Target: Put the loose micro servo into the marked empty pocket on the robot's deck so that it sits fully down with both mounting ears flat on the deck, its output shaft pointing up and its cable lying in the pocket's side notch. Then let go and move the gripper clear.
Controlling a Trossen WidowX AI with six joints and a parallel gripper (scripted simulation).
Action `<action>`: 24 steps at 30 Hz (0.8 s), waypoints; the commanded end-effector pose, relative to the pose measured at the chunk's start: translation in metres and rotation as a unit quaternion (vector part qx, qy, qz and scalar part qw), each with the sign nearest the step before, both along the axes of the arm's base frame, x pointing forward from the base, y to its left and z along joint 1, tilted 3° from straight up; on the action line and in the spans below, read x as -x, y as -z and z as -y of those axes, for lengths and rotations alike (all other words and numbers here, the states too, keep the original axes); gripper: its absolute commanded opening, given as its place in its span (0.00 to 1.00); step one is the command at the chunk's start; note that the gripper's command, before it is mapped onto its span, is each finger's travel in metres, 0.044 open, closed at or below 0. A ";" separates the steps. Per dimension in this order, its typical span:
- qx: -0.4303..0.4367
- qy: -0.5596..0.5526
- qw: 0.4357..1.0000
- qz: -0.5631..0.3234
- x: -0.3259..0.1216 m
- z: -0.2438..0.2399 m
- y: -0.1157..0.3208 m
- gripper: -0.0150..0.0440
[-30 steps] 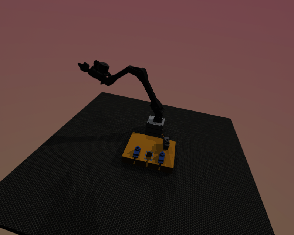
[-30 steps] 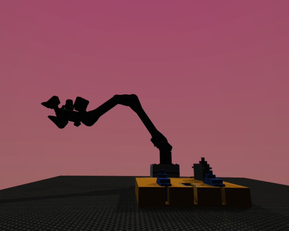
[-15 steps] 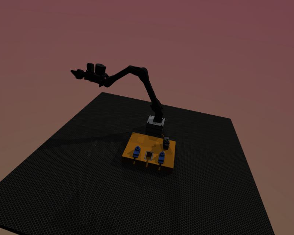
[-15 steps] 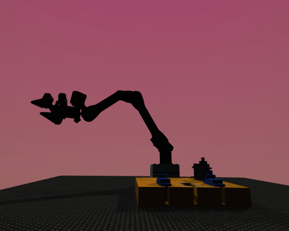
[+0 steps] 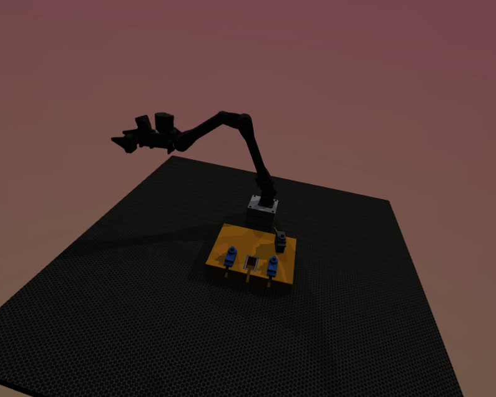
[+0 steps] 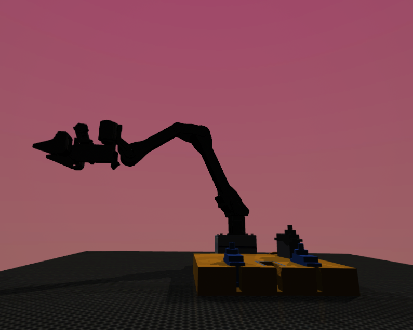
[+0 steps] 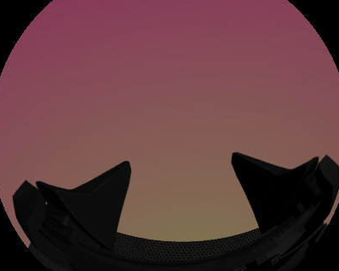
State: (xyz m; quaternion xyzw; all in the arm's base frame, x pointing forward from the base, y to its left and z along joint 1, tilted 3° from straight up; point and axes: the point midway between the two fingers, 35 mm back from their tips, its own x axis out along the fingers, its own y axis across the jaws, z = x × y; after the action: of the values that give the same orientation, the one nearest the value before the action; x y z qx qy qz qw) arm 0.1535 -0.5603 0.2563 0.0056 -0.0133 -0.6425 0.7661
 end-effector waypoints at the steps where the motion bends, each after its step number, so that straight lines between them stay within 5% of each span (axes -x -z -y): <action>1: -0.010 -0.024 0.999 -0.035 -0.023 -0.012 0.004 1.00; 24: -0.037 -0.192 0.937 -0.291 -0.150 -0.102 0.045 1.00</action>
State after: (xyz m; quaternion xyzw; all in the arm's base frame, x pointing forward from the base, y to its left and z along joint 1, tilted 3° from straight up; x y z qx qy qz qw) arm 0.2867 -0.4755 0.2158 -0.1264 0.2090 -0.4887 0.8376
